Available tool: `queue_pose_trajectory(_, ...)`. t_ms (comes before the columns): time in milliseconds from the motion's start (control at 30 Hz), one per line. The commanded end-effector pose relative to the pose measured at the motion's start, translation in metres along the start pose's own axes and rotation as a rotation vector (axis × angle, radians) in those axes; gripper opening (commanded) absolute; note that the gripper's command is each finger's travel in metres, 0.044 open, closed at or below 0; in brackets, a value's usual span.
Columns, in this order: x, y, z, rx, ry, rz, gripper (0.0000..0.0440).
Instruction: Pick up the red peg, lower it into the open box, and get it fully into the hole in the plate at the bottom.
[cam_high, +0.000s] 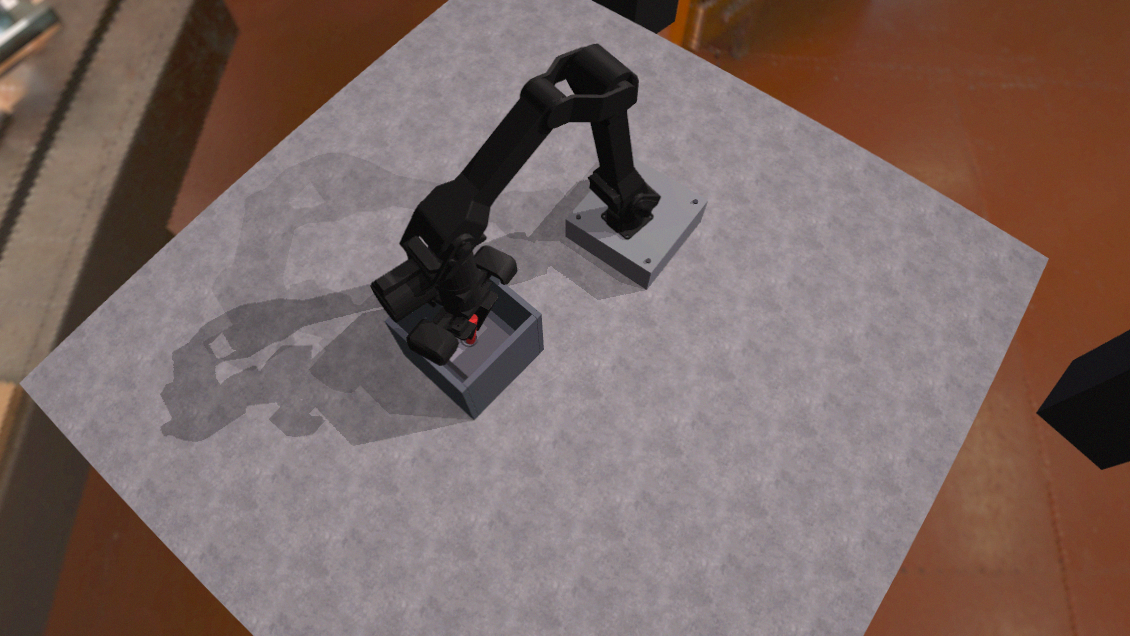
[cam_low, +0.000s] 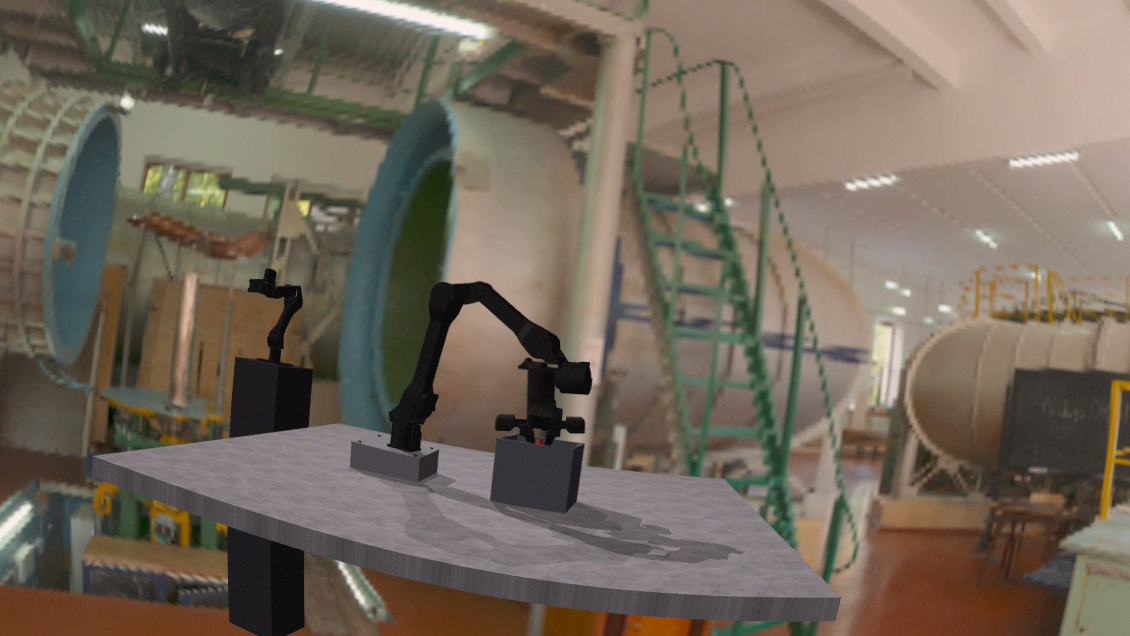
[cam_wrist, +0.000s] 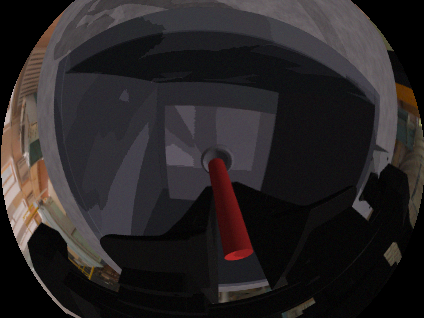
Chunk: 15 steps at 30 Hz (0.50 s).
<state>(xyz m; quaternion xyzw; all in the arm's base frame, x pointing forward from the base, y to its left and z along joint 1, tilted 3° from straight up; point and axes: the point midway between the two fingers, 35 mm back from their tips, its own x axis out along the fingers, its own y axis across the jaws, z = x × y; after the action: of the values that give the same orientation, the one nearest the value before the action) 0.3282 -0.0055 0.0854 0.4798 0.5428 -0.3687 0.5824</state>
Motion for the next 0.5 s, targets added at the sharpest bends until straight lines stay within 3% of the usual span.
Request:
queue_pose_trajectory(0, 0.008, 0.0, 0.0, -0.016, 0.006, -0.008, 0.0)
queue_pose_trajectory(200, 0.018, -0.002, 0.002, -0.037, 0.002, -0.037, 0.0028)
queue_pose_trajectory(367, 0.023, -0.002, 0.0, -0.051, 0.017, -0.053, 0.0101)
queue_pose_trajectory(467, 0.025, -0.004, -0.003, -0.051, 0.037, -0.066, 0.0105)
